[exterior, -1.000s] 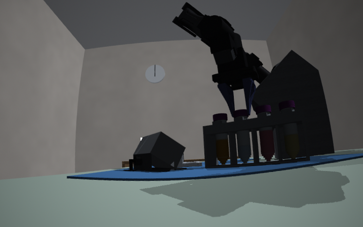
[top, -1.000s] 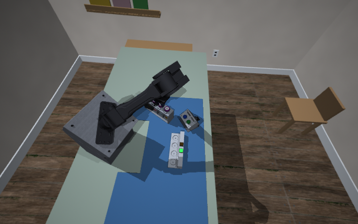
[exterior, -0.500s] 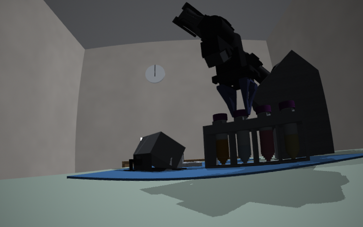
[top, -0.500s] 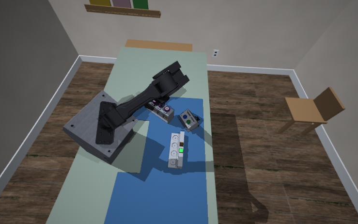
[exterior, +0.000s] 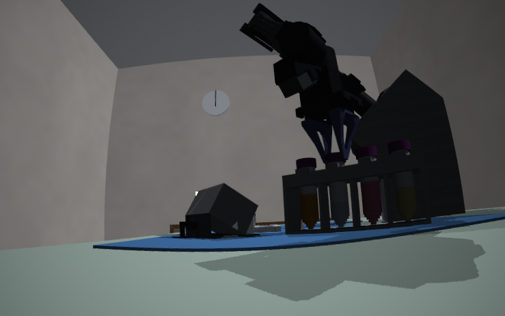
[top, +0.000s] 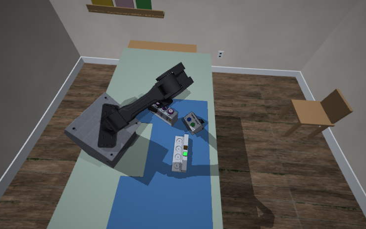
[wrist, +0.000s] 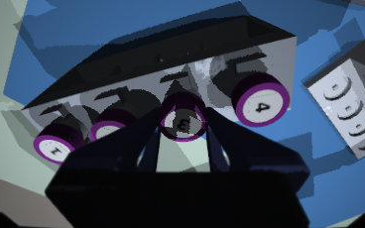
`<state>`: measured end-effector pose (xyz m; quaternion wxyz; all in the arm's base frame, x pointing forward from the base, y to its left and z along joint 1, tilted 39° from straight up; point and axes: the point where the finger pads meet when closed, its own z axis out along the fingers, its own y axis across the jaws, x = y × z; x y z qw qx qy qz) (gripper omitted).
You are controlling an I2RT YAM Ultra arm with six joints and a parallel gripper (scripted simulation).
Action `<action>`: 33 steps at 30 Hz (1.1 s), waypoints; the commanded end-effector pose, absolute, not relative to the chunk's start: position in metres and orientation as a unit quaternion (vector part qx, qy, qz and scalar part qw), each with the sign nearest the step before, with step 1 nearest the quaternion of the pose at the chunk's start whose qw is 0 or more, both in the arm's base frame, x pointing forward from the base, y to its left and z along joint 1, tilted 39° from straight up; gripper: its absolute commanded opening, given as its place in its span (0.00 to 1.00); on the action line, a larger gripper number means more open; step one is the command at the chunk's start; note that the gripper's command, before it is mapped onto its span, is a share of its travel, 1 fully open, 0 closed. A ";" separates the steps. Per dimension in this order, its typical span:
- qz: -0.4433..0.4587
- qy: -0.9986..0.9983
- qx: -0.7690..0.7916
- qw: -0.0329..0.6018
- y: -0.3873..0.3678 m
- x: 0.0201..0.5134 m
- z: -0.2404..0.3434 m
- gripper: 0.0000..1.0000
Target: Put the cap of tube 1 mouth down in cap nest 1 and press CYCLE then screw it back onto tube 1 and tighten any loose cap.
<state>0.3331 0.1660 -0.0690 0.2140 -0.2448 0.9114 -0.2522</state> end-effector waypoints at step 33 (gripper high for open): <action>-0.237 0.920 -0.206 0.233 0.171 0.335 -0.067 0.49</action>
